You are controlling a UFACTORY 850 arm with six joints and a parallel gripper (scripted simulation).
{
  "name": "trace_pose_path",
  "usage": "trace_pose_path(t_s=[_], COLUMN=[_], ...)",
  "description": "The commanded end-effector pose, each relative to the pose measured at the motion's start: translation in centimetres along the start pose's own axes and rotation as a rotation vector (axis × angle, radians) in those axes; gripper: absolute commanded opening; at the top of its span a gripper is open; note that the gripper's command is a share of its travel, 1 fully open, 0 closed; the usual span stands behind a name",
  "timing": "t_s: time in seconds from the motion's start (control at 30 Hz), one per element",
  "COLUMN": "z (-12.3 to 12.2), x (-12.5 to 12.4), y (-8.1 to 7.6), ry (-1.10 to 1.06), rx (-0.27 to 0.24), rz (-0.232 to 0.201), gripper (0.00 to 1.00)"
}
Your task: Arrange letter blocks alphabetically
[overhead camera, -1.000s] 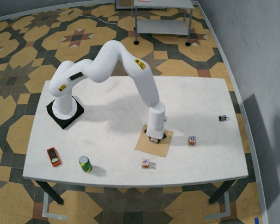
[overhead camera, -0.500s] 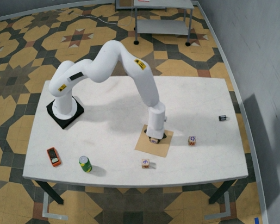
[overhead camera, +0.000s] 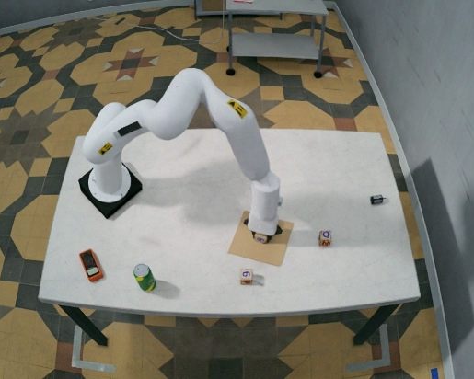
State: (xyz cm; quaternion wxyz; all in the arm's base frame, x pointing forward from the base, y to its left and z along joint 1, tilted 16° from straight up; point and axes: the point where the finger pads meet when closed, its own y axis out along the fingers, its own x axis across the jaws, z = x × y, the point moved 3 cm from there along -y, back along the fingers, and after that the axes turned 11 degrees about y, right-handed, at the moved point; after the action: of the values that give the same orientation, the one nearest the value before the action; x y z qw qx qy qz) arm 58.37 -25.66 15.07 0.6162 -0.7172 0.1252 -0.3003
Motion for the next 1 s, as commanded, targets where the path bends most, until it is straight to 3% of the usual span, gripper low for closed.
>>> trace_pose_path(t_s=[0.0, 0.17, 0.63, 0.97], z=[0.0, 0.0, 0.0, 0.0], x=[0.1, 0.1, 0.1, 0.1], y=[-0.1, -0.1, -0.2, -2.9], ry=[0.000, 0.000, 0.000, 0.000], rx=[0.000, 0.000, 0.000, 0.000], rz=[-0.002, -0.002, -0.002, -0.002], gripper=[0.57, 0.65, 0.65, 0.65])
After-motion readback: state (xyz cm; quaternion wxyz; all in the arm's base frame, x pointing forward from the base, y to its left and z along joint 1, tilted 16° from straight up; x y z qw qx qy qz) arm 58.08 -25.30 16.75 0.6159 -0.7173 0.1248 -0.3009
